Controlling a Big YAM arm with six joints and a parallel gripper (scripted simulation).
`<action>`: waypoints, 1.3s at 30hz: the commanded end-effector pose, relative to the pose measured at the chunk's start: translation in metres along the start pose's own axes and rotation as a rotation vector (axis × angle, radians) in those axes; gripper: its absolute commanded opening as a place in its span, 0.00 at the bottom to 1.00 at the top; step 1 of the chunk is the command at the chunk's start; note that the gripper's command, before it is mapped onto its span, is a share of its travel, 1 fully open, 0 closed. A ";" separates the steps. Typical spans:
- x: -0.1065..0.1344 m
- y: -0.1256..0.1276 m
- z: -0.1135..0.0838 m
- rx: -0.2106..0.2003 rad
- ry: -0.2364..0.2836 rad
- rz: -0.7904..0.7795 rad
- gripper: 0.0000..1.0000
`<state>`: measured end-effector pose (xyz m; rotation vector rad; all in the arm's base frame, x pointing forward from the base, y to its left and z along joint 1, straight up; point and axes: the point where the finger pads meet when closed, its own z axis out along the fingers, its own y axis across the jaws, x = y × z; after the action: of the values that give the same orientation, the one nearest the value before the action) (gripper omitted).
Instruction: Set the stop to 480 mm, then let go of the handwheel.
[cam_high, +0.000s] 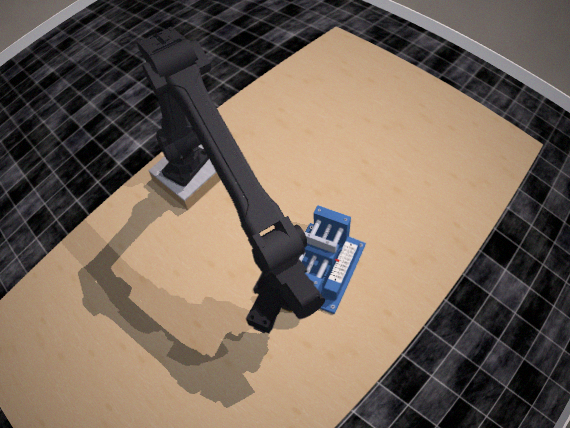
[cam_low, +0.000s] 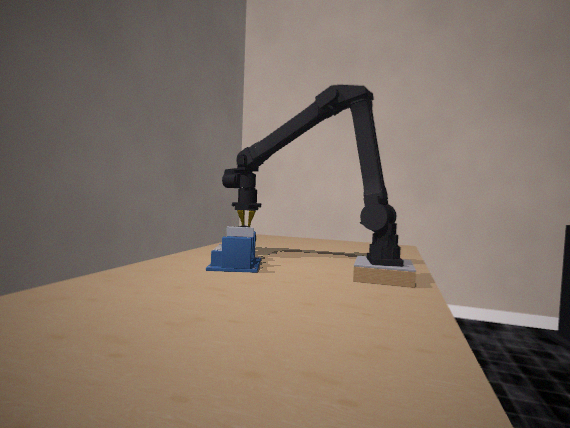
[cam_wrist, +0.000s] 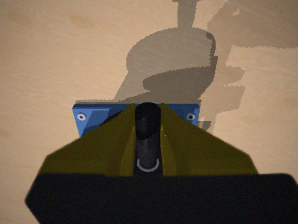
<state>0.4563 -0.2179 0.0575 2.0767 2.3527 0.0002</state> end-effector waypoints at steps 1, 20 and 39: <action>-0.007 -0.012 -0.021 -0.030 -0.022 0.002 0.06; -0.007 -0.028 -0.007 -0.023 -0.022 0.002 0.06; -0.008 -0.031 0.015 -0.012 -0.015 0.002 0.06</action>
<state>0.4347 -0.2206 0.0454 2.0649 2.3400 0.0140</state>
